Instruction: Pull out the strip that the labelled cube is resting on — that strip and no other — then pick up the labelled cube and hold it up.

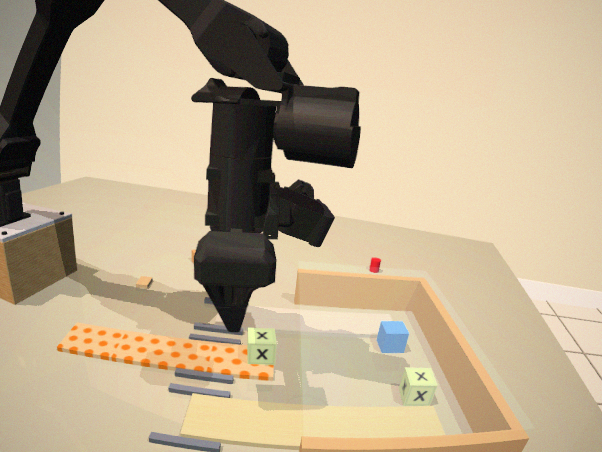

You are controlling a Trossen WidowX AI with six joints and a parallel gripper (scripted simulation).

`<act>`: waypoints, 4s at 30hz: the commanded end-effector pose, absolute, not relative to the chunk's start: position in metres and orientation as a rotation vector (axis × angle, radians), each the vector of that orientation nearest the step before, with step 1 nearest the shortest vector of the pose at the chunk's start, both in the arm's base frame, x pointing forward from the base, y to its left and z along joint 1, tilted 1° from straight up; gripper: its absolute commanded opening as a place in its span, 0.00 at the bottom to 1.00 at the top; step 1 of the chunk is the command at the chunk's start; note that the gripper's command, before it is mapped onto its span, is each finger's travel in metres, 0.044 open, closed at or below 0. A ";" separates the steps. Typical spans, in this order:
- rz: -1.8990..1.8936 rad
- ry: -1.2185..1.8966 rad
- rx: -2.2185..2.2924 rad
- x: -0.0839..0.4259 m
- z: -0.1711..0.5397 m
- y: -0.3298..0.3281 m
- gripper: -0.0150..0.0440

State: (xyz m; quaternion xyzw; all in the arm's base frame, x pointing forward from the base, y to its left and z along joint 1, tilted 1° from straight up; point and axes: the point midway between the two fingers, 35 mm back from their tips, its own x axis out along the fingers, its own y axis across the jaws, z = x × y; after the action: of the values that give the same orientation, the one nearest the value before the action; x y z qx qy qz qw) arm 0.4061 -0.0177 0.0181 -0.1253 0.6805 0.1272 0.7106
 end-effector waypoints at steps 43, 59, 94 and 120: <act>0.284 1.520 -0.274 0.435 -0.042 -0.003 0.68; 0.286 1.516 -0.278 0.436 -0.040 -0.004 0.47; 0.285 1.526 -0.274 0.355 0.000 -0.003 0.25; 0.286 1.530 -0.273 0.304 0.033 -0.003 0.25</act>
State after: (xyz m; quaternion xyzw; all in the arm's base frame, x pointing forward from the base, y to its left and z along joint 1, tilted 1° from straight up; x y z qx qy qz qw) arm 0.3061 -0.0029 0.0273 -0.1212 0.6869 0.1279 0.7051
